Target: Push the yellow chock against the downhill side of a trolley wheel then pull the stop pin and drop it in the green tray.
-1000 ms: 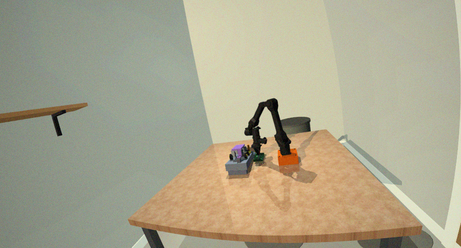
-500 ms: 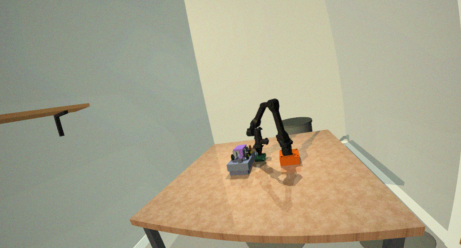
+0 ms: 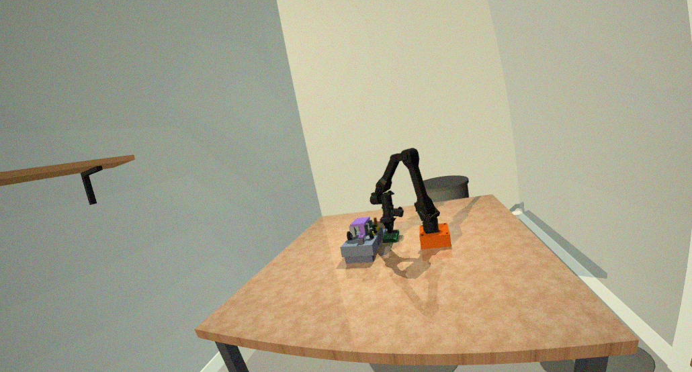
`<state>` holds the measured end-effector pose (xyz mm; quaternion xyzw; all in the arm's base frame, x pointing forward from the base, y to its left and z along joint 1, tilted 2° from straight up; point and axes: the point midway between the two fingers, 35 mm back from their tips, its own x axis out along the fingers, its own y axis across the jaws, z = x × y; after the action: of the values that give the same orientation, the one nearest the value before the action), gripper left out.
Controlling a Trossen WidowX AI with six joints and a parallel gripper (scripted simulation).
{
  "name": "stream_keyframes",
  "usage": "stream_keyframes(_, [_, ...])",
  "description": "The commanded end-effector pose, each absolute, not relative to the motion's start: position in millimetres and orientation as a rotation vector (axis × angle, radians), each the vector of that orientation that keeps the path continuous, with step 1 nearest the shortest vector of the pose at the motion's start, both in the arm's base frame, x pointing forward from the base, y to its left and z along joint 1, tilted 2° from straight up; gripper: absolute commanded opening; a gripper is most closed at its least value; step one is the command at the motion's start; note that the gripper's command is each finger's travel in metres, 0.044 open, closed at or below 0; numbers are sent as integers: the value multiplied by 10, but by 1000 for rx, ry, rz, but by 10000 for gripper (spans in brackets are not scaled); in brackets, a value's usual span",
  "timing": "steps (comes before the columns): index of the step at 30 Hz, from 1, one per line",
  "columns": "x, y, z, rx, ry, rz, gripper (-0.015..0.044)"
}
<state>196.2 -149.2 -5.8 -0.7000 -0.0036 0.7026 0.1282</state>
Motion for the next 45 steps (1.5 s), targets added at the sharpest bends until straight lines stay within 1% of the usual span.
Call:
stream_keyframes(1, [1968, -1526, -62, -2045, 1, 2048, 190])
stream_keyframes(41, [1968, -1527, -63, -2045, 1, 2048, 190])
stream_keyframes(45, [1962, -1493, -59, -2035, -11, 2043, 295])
